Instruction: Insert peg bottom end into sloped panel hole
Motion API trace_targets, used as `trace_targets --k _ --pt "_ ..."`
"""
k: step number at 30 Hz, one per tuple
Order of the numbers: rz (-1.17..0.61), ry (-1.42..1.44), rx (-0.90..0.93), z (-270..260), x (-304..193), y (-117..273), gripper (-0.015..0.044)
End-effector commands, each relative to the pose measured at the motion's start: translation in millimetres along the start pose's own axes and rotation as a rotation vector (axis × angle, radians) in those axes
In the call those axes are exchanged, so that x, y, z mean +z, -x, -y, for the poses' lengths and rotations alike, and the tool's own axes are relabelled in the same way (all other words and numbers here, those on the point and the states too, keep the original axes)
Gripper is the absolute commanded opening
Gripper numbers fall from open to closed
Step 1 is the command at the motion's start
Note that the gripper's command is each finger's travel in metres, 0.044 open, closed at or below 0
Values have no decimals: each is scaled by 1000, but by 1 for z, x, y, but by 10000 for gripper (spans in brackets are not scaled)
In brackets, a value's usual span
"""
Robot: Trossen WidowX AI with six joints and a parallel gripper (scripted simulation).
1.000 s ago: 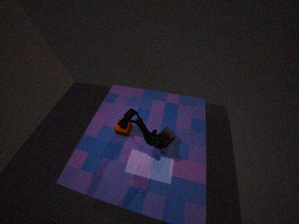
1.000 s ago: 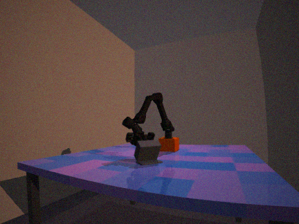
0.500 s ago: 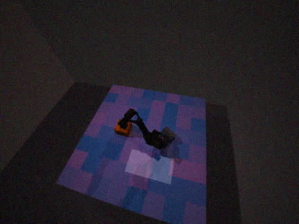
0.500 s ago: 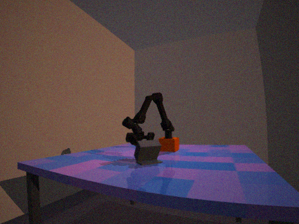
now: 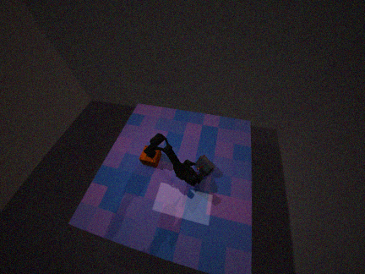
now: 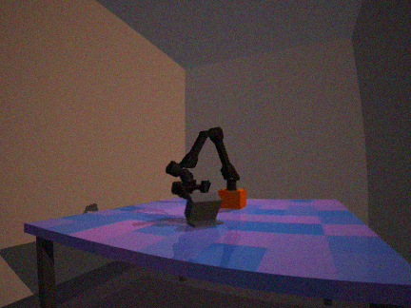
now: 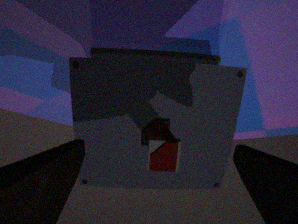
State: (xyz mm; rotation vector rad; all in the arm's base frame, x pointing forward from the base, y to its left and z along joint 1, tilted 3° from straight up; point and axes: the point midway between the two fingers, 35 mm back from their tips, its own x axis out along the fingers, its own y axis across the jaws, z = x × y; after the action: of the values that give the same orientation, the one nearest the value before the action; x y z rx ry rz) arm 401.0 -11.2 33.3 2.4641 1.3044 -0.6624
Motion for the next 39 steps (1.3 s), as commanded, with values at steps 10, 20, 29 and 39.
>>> trace_targets --k 10,20,29,39 --pt "0 13 4 -4 -1 22 440" --pt "2 9 2 -4 2 38 440" --pt "1 5 1 -4 4 52 440" --pt "-2 1 1 -2 8 67 440"
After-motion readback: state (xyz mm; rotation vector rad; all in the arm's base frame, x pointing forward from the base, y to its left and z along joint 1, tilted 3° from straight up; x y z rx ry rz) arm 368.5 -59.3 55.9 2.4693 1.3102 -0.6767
